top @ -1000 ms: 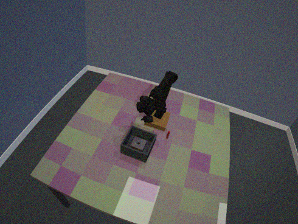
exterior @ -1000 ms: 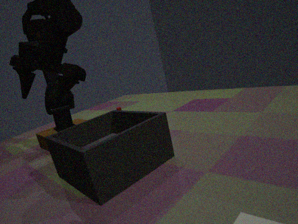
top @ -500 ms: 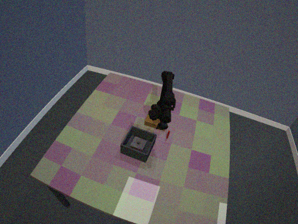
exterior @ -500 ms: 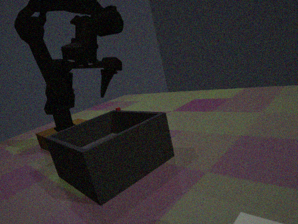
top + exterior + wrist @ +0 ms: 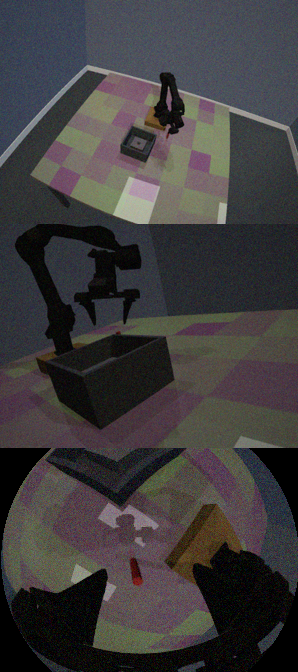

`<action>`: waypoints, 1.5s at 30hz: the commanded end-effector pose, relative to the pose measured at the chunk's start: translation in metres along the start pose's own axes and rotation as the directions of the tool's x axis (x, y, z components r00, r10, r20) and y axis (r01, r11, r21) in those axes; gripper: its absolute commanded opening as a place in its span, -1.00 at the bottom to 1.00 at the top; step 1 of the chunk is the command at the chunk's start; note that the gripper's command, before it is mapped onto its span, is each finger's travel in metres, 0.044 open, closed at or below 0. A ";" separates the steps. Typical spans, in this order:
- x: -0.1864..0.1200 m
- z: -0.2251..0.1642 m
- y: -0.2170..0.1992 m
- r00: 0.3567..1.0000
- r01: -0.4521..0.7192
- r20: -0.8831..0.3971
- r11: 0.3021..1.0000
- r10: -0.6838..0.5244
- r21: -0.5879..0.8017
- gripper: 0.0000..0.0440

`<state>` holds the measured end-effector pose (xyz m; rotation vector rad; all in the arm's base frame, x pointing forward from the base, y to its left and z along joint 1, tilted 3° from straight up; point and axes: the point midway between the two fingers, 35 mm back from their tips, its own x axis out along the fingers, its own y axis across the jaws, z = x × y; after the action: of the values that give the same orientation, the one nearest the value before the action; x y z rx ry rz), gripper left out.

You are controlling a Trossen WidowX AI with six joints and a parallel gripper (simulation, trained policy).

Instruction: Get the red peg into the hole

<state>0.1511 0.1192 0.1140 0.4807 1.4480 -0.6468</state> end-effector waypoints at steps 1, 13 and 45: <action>0.015 -0.014 0.006 1.000 0.002 -0.017 1.000 -0.002 -0.005 1.00; 0.065 -0.030 0.025 0.999 -0.052 -0.003 0.998 0.052 -0.038 1.00; 0.069 -0.015 0.037 0.999 -0.016 0.049 0.995 0.021 -0.096 -1.00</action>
<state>0.1564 0.1464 0.0251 0.3952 1.4492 -0.5937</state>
